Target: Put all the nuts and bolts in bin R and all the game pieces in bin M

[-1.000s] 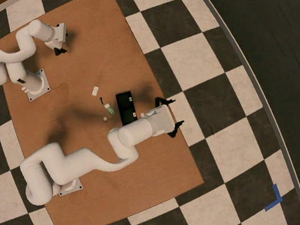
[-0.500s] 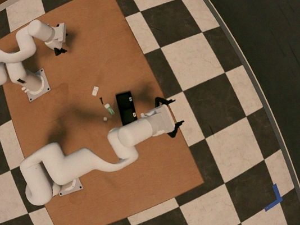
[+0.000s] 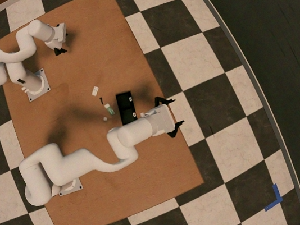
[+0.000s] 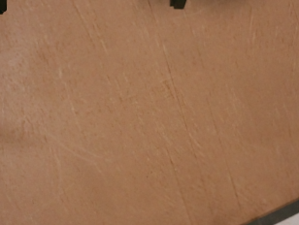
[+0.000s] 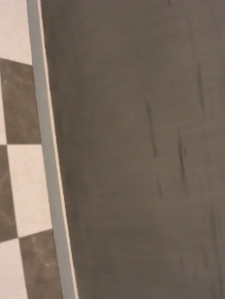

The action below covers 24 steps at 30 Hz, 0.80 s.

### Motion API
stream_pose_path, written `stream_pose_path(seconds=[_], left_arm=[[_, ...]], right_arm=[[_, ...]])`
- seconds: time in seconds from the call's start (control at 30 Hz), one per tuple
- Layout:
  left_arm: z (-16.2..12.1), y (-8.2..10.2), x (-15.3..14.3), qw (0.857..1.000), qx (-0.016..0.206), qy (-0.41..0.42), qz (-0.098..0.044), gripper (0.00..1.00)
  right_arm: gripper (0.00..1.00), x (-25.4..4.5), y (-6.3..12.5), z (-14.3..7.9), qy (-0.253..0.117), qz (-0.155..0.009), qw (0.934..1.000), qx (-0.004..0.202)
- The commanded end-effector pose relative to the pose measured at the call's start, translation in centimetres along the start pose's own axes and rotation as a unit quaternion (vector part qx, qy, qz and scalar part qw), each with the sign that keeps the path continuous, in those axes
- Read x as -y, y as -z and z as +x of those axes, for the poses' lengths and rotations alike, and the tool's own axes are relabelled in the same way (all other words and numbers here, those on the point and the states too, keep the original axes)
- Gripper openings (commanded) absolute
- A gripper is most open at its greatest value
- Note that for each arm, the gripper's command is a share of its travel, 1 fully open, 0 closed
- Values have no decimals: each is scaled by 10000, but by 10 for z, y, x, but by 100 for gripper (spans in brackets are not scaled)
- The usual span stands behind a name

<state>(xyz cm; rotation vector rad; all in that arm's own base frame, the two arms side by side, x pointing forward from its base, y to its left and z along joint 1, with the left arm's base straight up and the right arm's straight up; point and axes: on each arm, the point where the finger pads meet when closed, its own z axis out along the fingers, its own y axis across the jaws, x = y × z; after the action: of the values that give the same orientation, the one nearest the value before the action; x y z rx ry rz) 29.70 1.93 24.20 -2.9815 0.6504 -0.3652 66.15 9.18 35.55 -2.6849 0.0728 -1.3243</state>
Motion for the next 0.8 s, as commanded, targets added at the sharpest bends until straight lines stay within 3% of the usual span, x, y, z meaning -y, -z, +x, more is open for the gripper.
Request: stream_pose_path(seconds=[0.0, 0.77], left_arm=[[1, 1, 1, 10000, -15, 0, 8, 100], [1, 1, 1, 10000, -15, 0, 8, 100]], right_arm=[[100, 1, 3, 4, 5, 2, 10000, -8], [100, 6, 37, 29, 84, -36, 9998, 192]])
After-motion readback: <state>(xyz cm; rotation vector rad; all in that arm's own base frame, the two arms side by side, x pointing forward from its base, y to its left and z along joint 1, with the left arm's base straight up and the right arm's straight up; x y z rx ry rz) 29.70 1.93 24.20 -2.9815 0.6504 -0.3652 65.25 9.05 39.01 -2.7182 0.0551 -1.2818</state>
